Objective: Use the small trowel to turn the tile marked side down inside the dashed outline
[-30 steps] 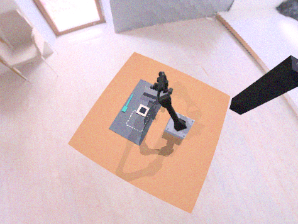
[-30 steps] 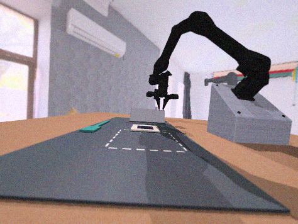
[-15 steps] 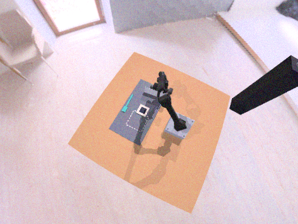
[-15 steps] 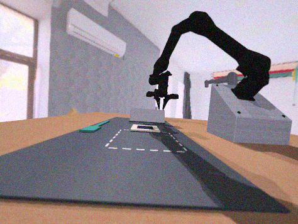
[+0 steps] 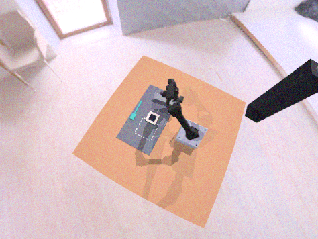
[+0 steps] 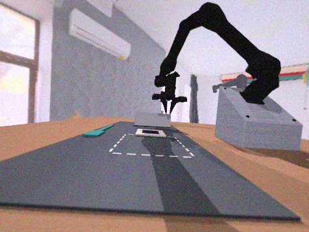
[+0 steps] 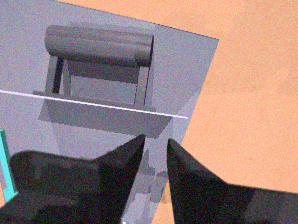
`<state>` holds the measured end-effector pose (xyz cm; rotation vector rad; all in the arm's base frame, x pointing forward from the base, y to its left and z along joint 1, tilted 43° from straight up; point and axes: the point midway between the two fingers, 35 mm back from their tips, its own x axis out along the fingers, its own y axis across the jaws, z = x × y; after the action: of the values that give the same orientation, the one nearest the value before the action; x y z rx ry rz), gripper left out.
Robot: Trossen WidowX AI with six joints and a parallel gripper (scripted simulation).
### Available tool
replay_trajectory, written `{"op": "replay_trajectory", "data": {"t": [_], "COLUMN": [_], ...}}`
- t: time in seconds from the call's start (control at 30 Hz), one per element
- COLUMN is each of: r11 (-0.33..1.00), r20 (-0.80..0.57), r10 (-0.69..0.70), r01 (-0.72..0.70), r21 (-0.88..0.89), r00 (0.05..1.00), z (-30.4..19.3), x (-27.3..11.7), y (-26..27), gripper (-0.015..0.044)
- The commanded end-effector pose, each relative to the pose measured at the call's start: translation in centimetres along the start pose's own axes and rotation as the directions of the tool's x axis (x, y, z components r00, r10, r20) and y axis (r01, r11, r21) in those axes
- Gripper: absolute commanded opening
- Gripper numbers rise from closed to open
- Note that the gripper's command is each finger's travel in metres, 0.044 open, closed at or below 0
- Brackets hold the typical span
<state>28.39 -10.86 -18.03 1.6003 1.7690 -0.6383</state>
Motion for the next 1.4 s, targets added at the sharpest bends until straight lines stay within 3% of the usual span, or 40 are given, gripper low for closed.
{"op": "replay_trajectory", "data": {"t": [0.0,0.8,1.13,1.37], "r11": [1.000,1.000,1.000,1.000], "r20": [-0.005,-0.009,-0.008,-0.008], "r10": [0.002,0.001,0.001,0.001], "r01": [-0.002,-0.001,-0.001,-0.002], "r21": [0.004,0.004,0.004,-0.018], "r00": [1.000,1.000,1.000,1.000], "z": [-0.7,-4.8,-4.0,-3.8], "x": [0.2,1.9,-1.3,-1.4], "y": [0.0,0.0,-0.1,-0.1], "gripper": [0.0100,0.0100,0.0100,0.0100]}}
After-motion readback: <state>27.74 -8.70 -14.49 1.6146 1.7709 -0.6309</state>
